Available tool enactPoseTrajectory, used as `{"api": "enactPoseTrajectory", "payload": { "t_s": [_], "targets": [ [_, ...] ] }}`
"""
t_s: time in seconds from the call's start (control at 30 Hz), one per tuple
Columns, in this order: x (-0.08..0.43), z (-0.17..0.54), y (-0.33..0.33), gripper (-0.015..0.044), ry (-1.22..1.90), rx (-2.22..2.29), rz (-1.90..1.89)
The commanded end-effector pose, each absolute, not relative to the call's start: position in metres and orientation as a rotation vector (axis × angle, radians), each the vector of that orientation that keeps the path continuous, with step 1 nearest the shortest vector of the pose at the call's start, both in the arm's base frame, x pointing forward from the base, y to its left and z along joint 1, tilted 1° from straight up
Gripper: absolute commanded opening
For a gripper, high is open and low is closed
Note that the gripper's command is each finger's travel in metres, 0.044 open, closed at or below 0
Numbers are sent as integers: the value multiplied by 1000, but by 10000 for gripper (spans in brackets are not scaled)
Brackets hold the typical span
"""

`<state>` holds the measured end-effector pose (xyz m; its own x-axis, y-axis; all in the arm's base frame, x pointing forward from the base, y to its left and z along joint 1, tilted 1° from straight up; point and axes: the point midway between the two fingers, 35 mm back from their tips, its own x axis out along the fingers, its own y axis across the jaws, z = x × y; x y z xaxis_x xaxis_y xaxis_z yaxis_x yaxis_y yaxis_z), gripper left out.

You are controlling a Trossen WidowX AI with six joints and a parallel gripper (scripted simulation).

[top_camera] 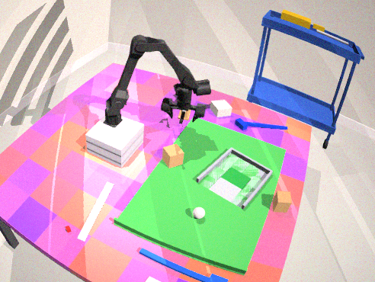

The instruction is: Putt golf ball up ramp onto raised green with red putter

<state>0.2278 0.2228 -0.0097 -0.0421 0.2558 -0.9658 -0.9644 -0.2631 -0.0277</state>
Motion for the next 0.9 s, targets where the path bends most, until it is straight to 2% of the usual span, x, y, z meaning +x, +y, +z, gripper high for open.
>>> {"api": "enactPoseTrajectory", "payload": {
  "t_s": [0.0,0.37,0.87],
  "targets": [
    [227,-17,222,440,881,-1194,1529],
    [227,-31,222,440,881,-1194,1529],
    [228,-27,223,46,881,-1193,1521]
  ]
}}
